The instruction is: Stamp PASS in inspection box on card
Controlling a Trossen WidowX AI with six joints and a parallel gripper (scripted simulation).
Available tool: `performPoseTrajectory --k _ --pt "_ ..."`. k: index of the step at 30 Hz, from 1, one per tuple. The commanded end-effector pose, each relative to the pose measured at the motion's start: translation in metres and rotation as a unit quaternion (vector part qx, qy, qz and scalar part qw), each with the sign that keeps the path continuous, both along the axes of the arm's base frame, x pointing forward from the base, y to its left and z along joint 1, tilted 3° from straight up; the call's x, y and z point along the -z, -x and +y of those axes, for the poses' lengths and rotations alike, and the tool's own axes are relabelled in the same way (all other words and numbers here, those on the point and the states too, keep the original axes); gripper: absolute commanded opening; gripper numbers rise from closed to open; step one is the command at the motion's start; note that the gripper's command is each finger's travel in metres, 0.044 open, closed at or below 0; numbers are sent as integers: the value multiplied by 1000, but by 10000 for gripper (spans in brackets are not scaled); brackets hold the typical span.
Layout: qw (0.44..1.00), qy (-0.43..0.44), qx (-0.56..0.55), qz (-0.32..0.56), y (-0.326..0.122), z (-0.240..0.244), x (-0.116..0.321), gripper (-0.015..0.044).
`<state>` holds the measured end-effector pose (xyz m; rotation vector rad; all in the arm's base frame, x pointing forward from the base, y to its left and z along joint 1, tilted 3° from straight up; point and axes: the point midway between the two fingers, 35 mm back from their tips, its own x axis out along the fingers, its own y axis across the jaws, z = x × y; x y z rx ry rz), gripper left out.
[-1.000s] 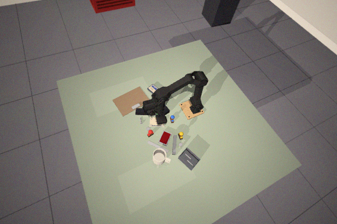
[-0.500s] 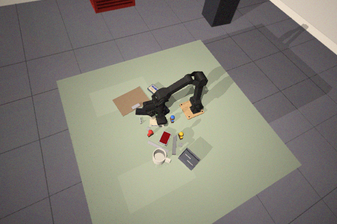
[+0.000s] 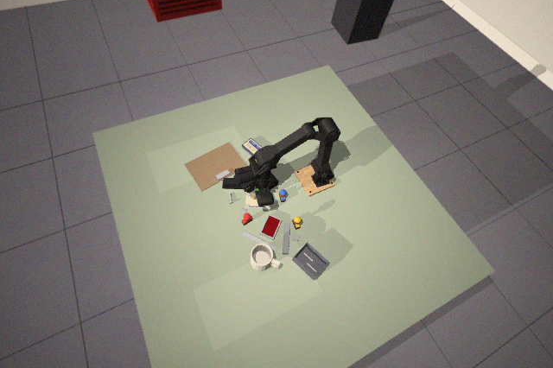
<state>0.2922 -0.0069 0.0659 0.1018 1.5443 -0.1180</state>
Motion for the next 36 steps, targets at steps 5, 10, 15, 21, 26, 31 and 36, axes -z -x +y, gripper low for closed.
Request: performPoseTrajectory --k 5,10,15,21,26,31,36 --pt "1000 2 -2 1 1 -1 6 0" --pt "1000 2 -2 1 2 -1 10 0" --pt "1000 2 -2 0 2 -1 13 0" --pt "1000 2 -2 0 3 -2 17 0" --pt "1000 2 -2 0 3 -2 17 0" --pt "1000 2 -2 0 3 -2 17 0" --pt "1000 2 -2 0 3 -2 18 0"
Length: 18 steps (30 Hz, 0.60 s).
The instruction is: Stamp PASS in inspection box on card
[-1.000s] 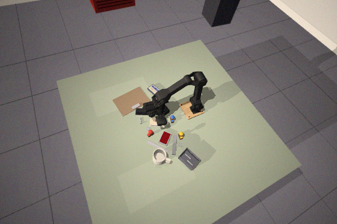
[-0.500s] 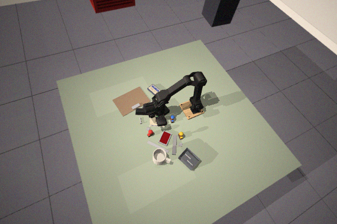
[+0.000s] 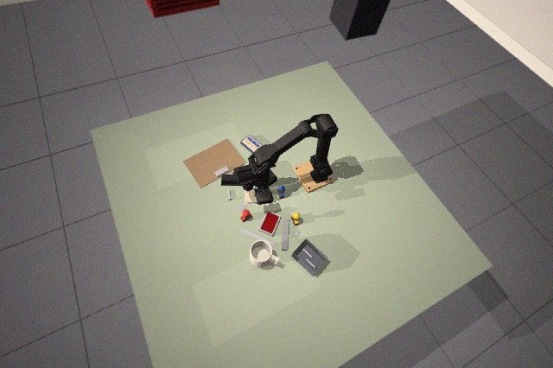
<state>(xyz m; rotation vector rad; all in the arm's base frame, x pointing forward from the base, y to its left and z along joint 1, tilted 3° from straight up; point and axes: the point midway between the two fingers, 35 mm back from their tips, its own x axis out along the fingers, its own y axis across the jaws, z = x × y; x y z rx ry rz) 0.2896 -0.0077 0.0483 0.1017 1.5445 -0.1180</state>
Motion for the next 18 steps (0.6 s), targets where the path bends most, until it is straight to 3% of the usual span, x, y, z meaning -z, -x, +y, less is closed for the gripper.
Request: performPoseTrajectory --k 1,18 --pt "1000 2 -2 0 0 -1 1 0" --pt "1000 2 -2 0 0 -1 4 0"
